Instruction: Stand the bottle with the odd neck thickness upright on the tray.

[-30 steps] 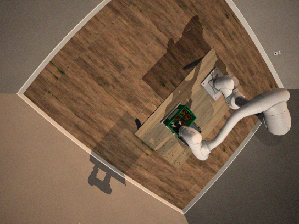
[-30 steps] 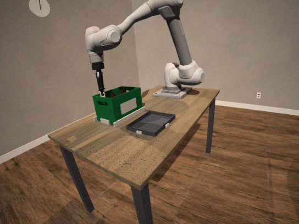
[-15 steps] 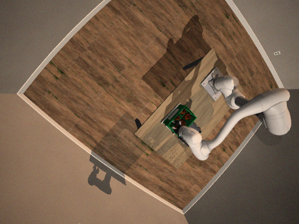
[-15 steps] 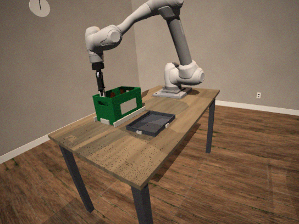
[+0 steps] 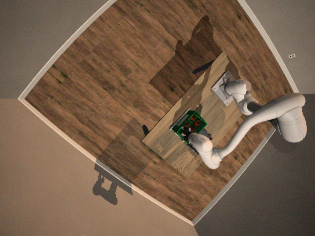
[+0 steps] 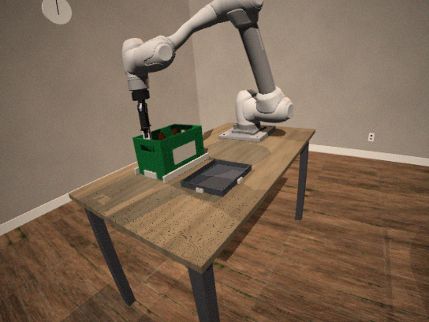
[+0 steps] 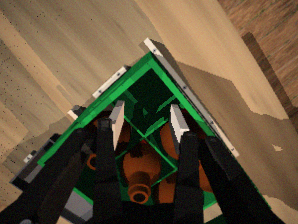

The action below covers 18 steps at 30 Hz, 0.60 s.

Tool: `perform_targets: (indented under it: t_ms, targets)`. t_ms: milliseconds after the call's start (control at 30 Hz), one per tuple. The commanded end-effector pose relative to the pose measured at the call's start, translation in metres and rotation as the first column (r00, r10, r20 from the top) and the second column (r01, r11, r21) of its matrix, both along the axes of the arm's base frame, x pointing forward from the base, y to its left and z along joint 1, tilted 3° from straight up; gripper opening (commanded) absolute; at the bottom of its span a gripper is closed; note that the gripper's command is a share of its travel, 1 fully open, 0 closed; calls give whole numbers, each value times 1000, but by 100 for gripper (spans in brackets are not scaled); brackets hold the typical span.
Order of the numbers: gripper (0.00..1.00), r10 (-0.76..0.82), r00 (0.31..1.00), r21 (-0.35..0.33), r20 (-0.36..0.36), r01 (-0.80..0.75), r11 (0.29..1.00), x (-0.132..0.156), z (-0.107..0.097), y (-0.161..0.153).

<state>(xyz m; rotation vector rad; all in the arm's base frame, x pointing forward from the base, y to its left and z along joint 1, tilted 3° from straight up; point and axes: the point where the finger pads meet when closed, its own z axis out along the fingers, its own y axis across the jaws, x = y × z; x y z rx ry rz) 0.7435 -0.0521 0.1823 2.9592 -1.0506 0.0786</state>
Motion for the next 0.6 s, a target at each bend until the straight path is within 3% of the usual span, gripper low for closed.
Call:
perform_targets:
  t_ms: [0,567]
  targets:
    - [38,0,1000,0,0,0,1000,0,0,0]
    - [38,0,1000,0,0,0,1000,-1,18,0]
